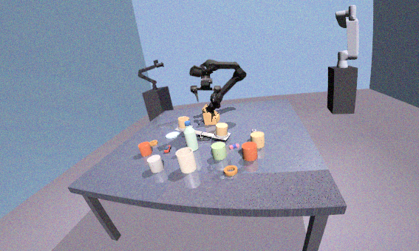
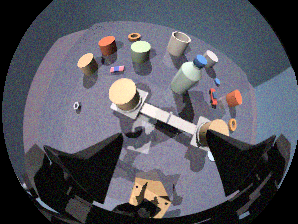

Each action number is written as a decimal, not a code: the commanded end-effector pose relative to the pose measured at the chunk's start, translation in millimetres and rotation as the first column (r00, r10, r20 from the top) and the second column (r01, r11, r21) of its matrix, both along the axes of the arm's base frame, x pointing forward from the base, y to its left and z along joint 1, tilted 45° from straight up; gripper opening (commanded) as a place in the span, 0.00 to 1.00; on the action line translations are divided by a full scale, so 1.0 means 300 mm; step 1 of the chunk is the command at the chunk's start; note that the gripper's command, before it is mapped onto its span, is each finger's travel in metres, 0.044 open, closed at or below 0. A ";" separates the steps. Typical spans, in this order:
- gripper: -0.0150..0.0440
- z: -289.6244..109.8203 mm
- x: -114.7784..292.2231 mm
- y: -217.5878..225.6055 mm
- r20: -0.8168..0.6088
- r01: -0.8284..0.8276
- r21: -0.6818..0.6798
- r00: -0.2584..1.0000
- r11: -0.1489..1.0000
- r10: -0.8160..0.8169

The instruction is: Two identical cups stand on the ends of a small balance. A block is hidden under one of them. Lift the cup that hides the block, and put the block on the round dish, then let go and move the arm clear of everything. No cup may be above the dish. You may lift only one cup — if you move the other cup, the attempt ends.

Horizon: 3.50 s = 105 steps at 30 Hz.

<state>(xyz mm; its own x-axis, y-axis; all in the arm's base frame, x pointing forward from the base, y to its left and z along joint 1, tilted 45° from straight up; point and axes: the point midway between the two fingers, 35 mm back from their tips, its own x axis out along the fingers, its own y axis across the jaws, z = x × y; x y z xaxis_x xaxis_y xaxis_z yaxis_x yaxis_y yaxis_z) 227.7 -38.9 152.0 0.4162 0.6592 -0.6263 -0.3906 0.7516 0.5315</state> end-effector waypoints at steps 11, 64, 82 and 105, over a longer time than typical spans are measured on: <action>1.00 0.019 0.127 0.138 0.141 -0.386 -0.147 0.903 0.911 0.406; 1.00 -0.111 0.234 0.586 0.237 -0.805 -0.369 0.401 0.464 0.885; 1.00 -0.174 0.219 0.651 0.240 -0.806 -0.368 0.401 0.465 0.884; 0.25 -0.151 0.230 0.627 0.238 -0.804 -0.369 0.403 0.466 0.884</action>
